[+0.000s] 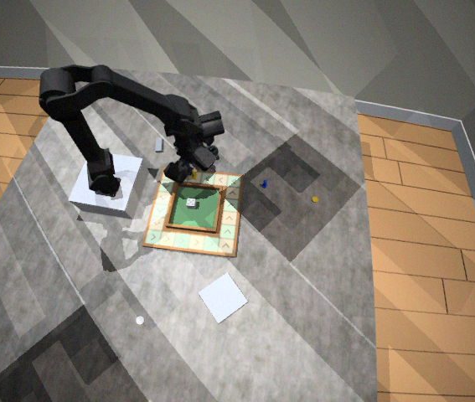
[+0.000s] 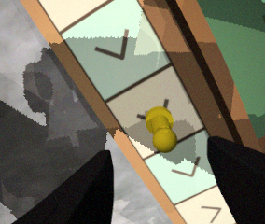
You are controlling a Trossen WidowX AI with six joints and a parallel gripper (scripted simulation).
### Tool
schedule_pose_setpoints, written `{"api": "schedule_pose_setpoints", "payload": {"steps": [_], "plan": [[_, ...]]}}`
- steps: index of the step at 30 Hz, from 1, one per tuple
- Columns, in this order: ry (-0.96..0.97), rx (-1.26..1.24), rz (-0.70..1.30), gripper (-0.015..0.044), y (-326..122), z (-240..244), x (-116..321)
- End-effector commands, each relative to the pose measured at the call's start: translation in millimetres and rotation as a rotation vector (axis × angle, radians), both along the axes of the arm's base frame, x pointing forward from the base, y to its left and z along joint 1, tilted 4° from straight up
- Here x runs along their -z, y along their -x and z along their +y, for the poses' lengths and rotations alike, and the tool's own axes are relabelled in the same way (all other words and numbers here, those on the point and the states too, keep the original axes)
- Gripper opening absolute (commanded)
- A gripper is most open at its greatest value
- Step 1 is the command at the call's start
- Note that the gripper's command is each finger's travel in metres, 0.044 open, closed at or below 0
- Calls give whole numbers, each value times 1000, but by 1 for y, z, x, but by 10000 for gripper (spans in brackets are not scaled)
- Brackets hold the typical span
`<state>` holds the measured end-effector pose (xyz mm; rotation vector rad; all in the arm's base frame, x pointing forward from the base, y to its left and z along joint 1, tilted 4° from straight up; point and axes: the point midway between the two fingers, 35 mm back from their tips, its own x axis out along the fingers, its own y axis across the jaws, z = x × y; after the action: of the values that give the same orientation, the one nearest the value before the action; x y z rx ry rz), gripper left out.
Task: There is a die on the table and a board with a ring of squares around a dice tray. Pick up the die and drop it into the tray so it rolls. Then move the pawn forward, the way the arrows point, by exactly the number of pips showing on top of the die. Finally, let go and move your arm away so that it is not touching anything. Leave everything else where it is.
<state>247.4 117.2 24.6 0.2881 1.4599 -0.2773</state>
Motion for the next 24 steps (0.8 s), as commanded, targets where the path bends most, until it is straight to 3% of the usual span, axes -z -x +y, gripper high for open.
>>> {"api": "schedule_pose_setpoints", "payload": {"steps": [1, 19, 24], "plan": [[8, 5, 10, 200, 2, -2, 9], [9, 5, 11, 200, 1, -3, 35], [9, 5, 11, 69, 1, -3, 35]]}}
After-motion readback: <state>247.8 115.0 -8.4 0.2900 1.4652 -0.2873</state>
